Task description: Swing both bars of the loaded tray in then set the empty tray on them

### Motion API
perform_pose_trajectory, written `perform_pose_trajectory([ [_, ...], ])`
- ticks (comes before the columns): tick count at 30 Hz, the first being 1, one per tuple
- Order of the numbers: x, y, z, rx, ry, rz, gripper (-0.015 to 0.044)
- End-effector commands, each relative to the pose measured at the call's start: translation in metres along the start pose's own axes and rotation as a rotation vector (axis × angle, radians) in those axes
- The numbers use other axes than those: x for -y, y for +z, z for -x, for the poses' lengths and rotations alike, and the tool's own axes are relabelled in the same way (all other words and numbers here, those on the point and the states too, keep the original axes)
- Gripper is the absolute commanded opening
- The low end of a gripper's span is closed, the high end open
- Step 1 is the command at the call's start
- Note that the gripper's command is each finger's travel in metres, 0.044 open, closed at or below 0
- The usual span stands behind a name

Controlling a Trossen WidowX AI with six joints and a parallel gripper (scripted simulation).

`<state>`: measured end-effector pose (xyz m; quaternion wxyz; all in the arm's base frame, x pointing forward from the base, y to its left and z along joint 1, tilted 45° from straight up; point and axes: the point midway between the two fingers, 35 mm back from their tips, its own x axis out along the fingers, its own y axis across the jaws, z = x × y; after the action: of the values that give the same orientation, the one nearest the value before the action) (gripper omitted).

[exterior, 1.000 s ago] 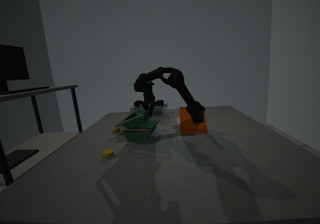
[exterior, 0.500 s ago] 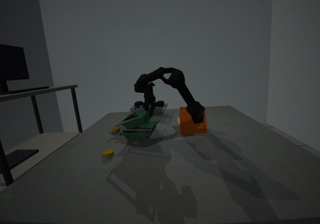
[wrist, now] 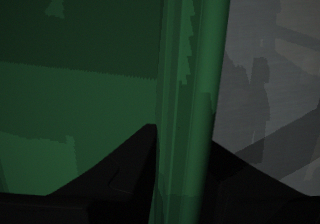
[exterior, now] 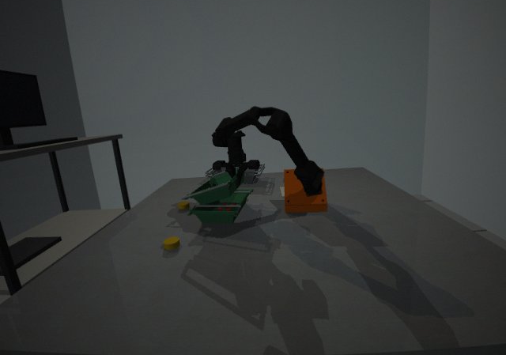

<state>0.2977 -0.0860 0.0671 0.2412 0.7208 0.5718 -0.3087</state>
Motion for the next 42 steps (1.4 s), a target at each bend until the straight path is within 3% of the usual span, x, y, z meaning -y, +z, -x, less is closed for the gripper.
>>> perform_pose_trajectory([
  [1,0.0027,-0.0031,-0.0039,-0.008,-0.015,0.001,0.0000],
  [42,0.0069,-0.0065,-0.0116,-0.009,-0.016,0.001,0.0000],
])
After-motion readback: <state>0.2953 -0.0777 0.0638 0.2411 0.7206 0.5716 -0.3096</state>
